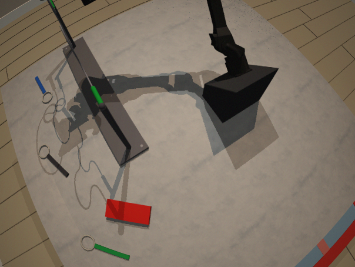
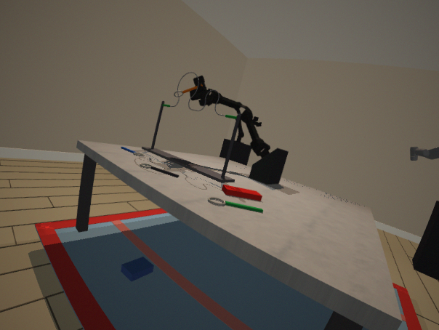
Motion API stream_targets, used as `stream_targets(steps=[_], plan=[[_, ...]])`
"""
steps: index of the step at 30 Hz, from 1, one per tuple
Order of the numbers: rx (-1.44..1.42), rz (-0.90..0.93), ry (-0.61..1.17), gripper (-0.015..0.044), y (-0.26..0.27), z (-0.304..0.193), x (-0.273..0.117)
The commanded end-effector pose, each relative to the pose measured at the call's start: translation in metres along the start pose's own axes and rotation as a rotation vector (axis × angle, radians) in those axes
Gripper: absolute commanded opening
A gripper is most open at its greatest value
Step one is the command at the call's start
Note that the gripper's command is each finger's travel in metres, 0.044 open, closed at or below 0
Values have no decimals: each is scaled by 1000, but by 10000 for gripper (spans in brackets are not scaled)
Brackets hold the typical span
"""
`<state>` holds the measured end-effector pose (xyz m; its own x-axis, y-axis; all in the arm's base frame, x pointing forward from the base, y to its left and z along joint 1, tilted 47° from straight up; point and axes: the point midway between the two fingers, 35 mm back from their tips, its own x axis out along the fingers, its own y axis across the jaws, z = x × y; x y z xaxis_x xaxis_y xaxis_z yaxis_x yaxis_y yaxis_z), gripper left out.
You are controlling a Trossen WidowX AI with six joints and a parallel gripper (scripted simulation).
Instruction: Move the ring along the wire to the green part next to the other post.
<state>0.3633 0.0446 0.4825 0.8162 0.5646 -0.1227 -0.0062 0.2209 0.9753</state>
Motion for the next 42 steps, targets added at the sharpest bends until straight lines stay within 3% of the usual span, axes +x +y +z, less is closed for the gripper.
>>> stream_targets(steps=[1, 42], plan=[[-12, -11, -4, -150, 0, 2, 2], [-459, -243, -24, -150, -14, 6, 1]])
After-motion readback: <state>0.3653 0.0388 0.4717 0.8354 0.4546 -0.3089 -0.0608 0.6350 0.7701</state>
